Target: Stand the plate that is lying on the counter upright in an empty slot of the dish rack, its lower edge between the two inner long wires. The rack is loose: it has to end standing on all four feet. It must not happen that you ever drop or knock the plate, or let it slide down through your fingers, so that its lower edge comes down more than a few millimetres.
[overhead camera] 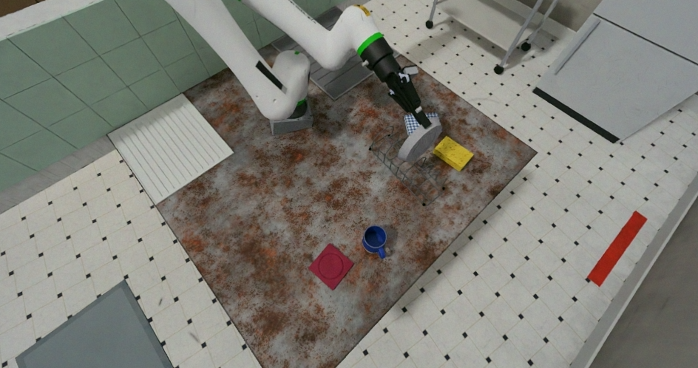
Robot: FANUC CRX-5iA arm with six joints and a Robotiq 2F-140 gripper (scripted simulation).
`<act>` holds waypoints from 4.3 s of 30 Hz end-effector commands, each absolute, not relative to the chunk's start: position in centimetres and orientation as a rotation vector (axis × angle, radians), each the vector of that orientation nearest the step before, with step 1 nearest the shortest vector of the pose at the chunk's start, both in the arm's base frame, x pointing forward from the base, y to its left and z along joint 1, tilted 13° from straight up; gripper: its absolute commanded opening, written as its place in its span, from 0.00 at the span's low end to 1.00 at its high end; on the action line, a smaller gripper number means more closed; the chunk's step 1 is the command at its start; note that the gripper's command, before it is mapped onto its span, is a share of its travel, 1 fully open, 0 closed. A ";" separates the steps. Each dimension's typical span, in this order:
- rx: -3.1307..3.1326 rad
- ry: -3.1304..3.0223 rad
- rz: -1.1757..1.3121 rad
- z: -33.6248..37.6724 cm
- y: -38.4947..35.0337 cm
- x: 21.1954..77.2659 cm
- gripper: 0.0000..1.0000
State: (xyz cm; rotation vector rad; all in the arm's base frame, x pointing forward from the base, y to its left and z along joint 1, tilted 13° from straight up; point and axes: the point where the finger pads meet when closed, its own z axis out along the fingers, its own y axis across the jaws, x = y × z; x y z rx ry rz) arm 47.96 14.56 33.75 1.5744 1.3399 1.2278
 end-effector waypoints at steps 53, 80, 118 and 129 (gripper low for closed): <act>1.590 1.356 1.218 30.1 15.4 48.4 0.10; 1.590 1.356 1.218 29.6 15.5 48.4 0.10; 1.590 1.357 1.217 26.9 16.0 48.6 0.10; 1.589 1.356 1.221 26.8 16.1 48.7 0.10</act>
